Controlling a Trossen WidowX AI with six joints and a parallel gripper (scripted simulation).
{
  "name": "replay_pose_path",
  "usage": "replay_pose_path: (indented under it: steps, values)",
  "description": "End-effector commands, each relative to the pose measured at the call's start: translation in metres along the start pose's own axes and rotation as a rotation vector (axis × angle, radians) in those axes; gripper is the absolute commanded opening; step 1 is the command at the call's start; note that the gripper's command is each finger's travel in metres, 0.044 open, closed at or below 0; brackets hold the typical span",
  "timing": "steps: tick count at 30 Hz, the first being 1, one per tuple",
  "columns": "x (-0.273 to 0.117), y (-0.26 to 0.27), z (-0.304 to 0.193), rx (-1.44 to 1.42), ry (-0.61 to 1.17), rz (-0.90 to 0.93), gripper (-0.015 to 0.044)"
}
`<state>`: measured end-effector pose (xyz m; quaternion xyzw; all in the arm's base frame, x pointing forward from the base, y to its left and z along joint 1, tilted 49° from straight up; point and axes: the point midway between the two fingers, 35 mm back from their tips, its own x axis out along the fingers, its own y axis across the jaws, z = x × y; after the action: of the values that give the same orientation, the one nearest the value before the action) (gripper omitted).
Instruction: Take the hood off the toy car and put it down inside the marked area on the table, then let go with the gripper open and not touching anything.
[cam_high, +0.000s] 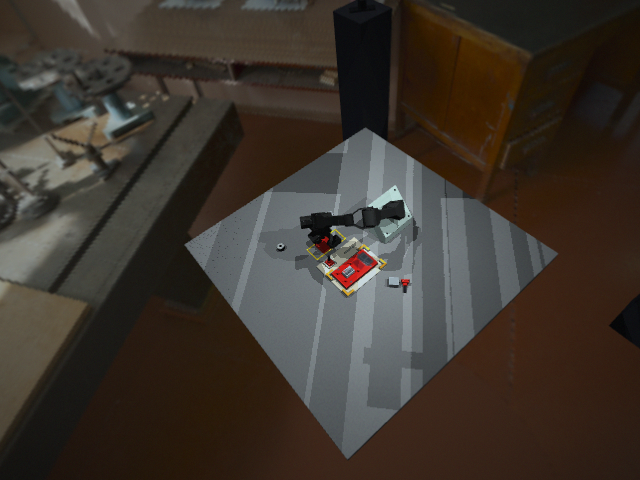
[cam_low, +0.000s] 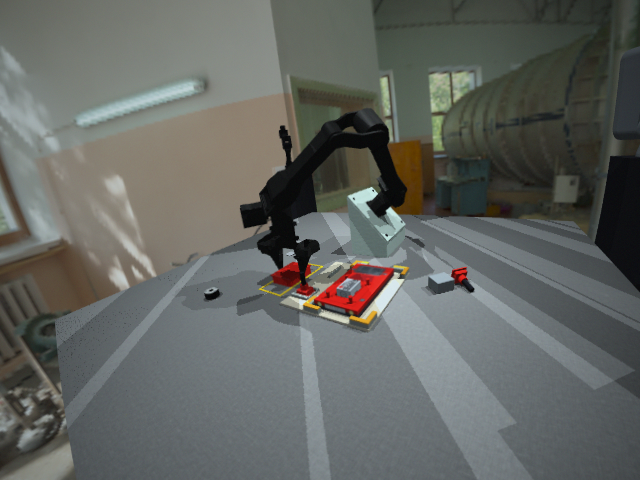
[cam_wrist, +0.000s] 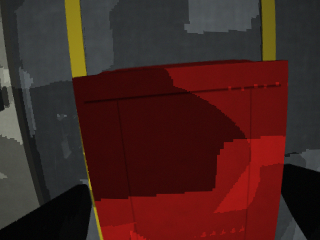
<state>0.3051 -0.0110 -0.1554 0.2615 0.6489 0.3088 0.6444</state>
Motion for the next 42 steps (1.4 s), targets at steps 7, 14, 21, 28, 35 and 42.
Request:
replay_pose_path:
  steps: [7, 14, 21, 28, 35, 42]
  values:
    - [-0.073, -0.002, 0.0, -0.003, 0.0, 0.005, 0.044]
    - [-0.073, -0.002, 0.0, -0.003, 0.0, 0.005, 0.044]
    - [-0.073, -0.002, 0.0, -0.003, 0.0, 0.005, 0.044]
    - [-0.073, -0.002, 0.0, -0.003, 0.0, 0.005, 0.044]
    - [-0.073, -0.002, 0.0, -0.003, 0.0, 0.005, 0.044]
    - [-0.073, -0.002, 0.0, -0.003, 0.0, 0.005, 0.044]
